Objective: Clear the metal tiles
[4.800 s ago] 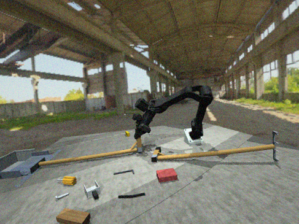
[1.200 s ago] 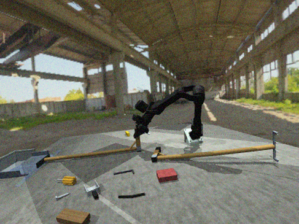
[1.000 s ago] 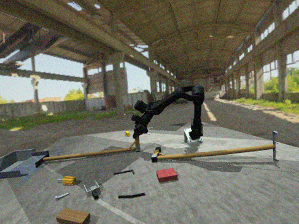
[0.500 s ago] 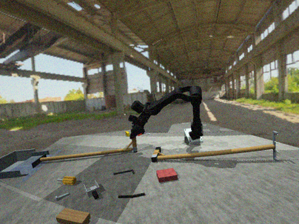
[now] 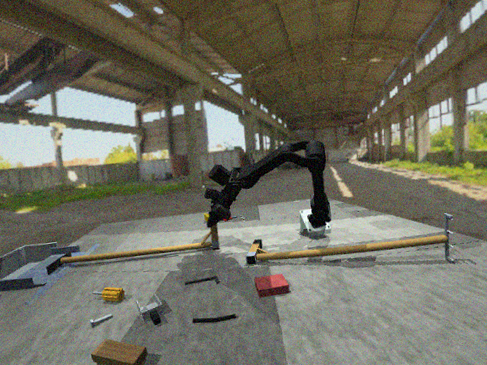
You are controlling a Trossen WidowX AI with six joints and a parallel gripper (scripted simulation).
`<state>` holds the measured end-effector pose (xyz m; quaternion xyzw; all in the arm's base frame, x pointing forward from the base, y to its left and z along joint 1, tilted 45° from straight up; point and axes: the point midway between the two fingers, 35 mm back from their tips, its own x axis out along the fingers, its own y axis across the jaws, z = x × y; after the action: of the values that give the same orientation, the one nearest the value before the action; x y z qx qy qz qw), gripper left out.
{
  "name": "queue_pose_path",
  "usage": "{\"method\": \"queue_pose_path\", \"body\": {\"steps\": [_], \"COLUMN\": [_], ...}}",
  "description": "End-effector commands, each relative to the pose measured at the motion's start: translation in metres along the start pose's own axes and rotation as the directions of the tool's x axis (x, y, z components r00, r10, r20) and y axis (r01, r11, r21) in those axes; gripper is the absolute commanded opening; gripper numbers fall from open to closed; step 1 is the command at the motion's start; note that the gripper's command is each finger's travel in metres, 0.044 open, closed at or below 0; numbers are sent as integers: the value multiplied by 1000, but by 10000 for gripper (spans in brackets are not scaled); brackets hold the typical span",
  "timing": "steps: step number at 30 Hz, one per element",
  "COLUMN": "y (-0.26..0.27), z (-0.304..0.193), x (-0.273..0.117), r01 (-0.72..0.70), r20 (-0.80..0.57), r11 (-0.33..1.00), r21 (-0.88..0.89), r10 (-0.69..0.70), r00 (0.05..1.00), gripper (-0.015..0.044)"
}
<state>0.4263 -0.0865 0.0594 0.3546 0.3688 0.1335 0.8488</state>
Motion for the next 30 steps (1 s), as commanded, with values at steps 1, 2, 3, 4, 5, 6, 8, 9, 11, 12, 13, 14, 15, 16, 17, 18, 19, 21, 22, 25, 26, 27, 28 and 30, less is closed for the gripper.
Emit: {"method": "queue_pose_path", "body": {"steps": [1, 2, 3, 4, 5, 6, 8, 9, 11, 12, 13, 14, 15, 16, 17, 18, 19, 21, 22, 25, 26, 27, 28, 30], "y": [-1, -1, -1, -1, -1, -1, -1, -1, -1, -1, -1, -1, -1, -1, -1, 0, 0, 0, 0, 0, 0, 0, 0, 0], "z": [5, 6, 7, 8, 9, 11, 13, 14, 16, 17, 18, 19, 20, 21, 23, 24, 25, 27, 28, 31, 32, 33, 34, 36], "x": [1, 2, 2, 3, 4, 5, 6, 7, 8, 9, 9, 10, 11, 12, 12, 13, 14, 15, 16, 18, 19, 20, 20, 22], "r01": [4, 4, 4, 4, 4, 4, 4, 4, 4, 4, 4, 4, 4, 4, 4, 4, 4, 4, 4, 4, 4, 4, 4, 4], "r20": [7, 7, 7, 7, 7, 7, 7, 7, 7, 7, 7, 7, 7, 8, 8, 8, 8, 8, 8, 8, 8, 8, 8, 8], "r11": [1000, 1000, 1000, 1000, 1000, 1000, 1000, 1000, 1000, 1000, 1000, 1000, 1000, 1000, 1000, 1000, 1000, 1000, 1000, 1000, 1000, 1000, 1000, 1000], "r21": [2, 2, 2, 2, 2, 2, 2, 2, 2, 2, 2, 2, 1, 1, 1, 1, 1, 1, 1, 1, 1, 1, 1, 1], "r10": [-4, -4, -4, -4, -4, -4, -4, -4, -4, -4, -4, -4, -4, -4, -4, -4, -4, -4, -4, -4, -4, -4, -4, -4], "r00": [1000, 1000, 1000, 1000, 1000, 1000, 1000, 1000, 1000, 1000, 1000, 1000, 1000, 1000, 1000, 1000, 1000, 1000, 1000, 1000, 1000, 1000, 1000, 1000], "gripper": [0, 0, 0, 0, 0, 0, 0, 0, 0, 0, 0, 0, 0, 0, 0, 0, 0, 0, 0, 0, 0, 0, 0, 0]}}
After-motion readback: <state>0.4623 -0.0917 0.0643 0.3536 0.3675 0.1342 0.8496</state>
